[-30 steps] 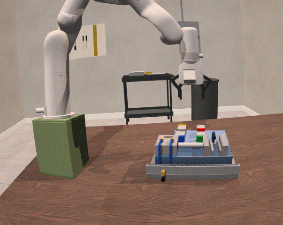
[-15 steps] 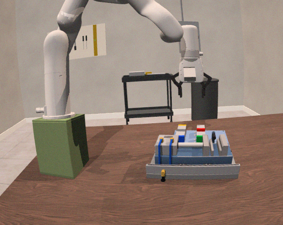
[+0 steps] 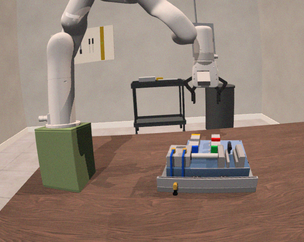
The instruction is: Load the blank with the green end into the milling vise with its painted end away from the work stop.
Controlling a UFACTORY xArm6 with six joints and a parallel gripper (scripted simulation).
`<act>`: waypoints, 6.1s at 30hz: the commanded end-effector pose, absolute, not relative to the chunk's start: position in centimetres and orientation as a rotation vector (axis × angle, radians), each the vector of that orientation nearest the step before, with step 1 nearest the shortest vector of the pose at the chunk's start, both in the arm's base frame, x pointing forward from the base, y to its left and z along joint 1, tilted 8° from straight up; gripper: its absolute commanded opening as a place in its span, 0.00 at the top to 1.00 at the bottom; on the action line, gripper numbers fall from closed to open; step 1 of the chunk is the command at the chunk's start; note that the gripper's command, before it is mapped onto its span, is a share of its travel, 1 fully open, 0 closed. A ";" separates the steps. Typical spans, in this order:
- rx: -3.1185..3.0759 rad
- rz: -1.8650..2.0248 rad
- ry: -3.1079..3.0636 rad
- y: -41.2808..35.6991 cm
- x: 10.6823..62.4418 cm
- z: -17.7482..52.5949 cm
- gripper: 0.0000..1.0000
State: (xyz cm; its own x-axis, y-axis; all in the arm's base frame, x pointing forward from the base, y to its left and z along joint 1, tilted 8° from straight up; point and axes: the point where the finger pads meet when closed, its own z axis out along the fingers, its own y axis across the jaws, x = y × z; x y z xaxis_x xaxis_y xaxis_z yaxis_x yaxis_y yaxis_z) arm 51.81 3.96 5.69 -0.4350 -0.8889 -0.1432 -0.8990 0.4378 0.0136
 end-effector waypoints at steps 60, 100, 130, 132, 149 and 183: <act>-1.600 0.130 2.562 6.1 52.7 6.8 0.00; -1.600 0.130 2.562 5.9 52.7 6.8 0.00; -1.600 0.130 2.562 5.9 52.7 6.8 0.00; -1.600 0.130 2.562 5.9 52.7 6.8 0.00; -1.600 0.130 2.562 5.9 52.8 11.3 0.00; -1.600 0.129 2.562 5.9 53.1 18.4 0.00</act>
